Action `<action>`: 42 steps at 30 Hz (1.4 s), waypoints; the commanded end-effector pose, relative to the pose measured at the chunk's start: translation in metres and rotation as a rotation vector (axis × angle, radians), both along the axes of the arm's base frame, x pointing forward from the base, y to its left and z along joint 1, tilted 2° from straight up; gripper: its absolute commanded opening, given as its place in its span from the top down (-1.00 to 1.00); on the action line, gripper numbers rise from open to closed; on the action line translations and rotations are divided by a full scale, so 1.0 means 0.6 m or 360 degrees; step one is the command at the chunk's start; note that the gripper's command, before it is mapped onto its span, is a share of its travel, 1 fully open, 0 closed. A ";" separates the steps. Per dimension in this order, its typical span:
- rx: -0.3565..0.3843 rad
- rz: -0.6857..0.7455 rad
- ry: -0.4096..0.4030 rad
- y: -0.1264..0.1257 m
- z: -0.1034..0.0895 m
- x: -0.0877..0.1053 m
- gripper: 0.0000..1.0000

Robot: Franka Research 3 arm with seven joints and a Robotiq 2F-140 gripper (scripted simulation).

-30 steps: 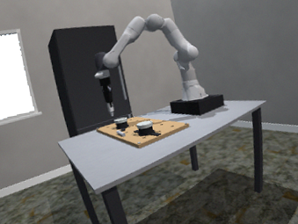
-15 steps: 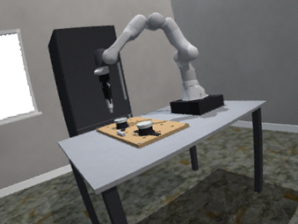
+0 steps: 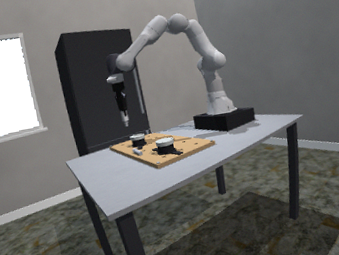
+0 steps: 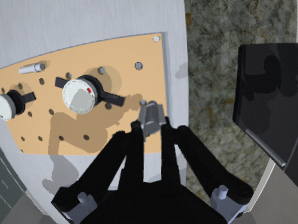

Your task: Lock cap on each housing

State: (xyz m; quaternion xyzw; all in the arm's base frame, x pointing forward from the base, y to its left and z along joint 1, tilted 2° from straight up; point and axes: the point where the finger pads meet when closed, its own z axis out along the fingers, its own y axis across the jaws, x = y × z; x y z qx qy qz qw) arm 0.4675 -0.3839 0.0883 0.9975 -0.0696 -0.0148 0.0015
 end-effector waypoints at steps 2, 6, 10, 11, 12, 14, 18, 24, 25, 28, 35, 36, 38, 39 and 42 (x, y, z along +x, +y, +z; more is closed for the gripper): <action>-0.0001 -0.0009 0.0003 0.000 0.007 0.000 0.80; -0.0001 -0.0009 0.0003 0.000 0.008 0.001 0.80; -0.0001 -0.0009 0.0003 0.000 0.008 0.001 0.80; -0.0001 -0.0009 0.0003 0.000 0.008 0.001 0.80; -0.0001 -0.0009 0.0003 0.001 0.009 0.000 0.80; -0.0001 -0.0015 0.0005 0.011 0.011 -0.003 0.80; 0.0000 -0.0051 0.0019 0.099 0.022 -0.030 0.80; 0.0000 -0.0056 0.0024 0.249 0.025 -0.086 0.80; 0.0000 -0.0049 0.0021 0.278 0.023 -0.099 0.80; -0.0001 -0.0021 0.0009 0.365 0.016 -0.138 0.80; -0.0001 -0.0009 0.0003 0.391 0.012 -0.152 0.80; -0.0001 -0.0009 0.0003 0.391 0.012 -0.152 0.80; -0.0001 -0.0009 0.0003 0.391 0.012 -0.152 0.80; -0.0001 -0.0009 0.0003 0.391 0.012 -0.152 0.80; -0.0001 -0.0009 0.0003 0.391 0.012 -0.152 0.80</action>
